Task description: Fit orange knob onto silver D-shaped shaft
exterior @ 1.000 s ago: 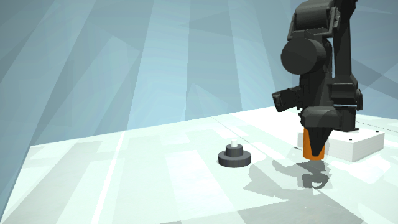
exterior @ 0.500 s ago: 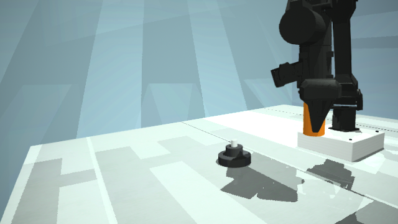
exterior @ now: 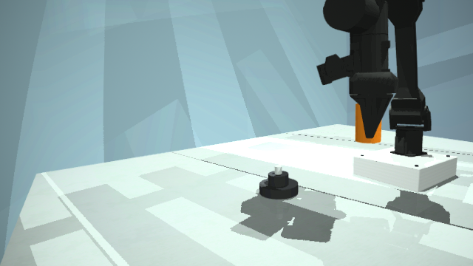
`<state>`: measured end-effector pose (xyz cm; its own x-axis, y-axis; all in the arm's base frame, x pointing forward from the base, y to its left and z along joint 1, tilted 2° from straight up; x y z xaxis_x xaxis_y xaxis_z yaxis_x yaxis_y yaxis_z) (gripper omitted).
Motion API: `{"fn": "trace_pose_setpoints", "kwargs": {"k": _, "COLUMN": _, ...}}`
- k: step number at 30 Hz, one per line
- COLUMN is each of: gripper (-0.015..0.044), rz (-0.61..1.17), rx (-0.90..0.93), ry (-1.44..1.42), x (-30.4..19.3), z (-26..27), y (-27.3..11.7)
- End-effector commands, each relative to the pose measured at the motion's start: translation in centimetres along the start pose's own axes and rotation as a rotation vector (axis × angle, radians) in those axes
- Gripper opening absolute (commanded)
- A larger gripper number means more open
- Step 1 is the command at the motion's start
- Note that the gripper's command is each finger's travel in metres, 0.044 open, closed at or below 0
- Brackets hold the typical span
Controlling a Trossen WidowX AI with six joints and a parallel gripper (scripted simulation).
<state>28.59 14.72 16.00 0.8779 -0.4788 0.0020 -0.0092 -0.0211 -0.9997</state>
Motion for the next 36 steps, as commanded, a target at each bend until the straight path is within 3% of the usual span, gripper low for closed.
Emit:
{"fn": "trace_pose_setpoints", "kwargs": {"k": 1, "gripper": 0.0000, "rz": -0.002, "rx": 0.005, "ry": -0.001, "x": 1.0, "z": -0.4, "y": 0.1}}
{"fn": "trace_pose_setpoints", "kwargs": {"k": 36, "gripper": 0.0000, "rz": -0.009, "rx": 0.005, "ry": 0.010, "x": 9.6, "z": -6.4, "y": 2.7}}
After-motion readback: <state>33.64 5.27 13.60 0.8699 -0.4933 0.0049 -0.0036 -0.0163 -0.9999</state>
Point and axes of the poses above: the point midway between the two fingers, 35 mm back from their tips, its own y axis out along the fingers, its own z axis across the jaws, x = y × z, the point moved 3 cm from there along -y, back along the fingers, and after that the axes turned 13 degrees about -y, right-handed, at the moved point
